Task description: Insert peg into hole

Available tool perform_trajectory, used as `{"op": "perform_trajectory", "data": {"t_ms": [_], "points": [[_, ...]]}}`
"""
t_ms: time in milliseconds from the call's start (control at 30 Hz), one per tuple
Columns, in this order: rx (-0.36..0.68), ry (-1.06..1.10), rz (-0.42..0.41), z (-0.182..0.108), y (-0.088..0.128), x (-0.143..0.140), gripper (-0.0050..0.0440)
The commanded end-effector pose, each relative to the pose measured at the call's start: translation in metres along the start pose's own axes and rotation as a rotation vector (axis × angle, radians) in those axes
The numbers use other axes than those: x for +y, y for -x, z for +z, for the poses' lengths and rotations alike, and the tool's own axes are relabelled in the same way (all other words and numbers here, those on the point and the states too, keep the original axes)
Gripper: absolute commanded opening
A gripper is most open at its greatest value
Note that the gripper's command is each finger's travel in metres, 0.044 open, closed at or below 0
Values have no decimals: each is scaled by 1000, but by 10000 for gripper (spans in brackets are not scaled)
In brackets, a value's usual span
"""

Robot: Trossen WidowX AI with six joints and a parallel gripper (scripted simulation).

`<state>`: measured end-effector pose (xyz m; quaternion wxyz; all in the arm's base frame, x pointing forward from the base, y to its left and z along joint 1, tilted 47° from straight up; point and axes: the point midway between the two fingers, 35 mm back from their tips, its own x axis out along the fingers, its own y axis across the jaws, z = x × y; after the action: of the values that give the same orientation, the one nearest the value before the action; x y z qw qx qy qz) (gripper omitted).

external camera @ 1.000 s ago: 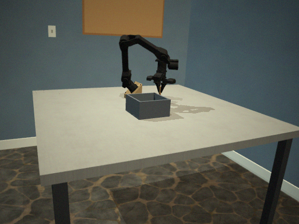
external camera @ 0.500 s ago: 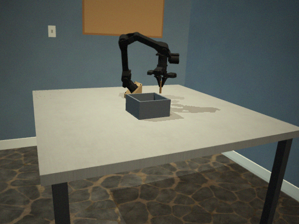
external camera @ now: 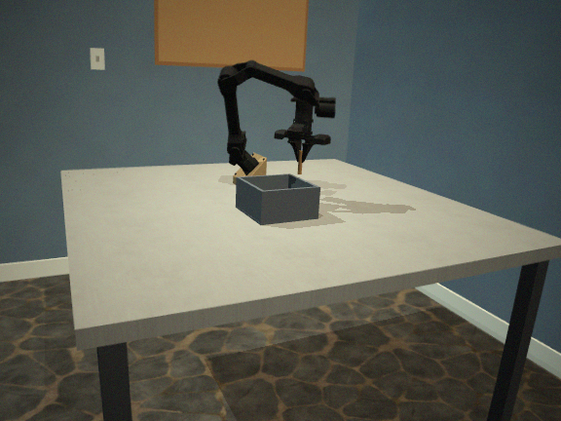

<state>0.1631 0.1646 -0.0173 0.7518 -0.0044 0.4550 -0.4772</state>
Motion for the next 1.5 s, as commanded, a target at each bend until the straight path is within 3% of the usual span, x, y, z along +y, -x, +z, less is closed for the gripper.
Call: {"op": "perform_trajectory", "data": {"t_ms": [0,833,1467], "points": [[4,-3,19,10,7,4,0],[-17,37,24,79,31,8,0],[5,-23,18,119,33,14,0]]}}
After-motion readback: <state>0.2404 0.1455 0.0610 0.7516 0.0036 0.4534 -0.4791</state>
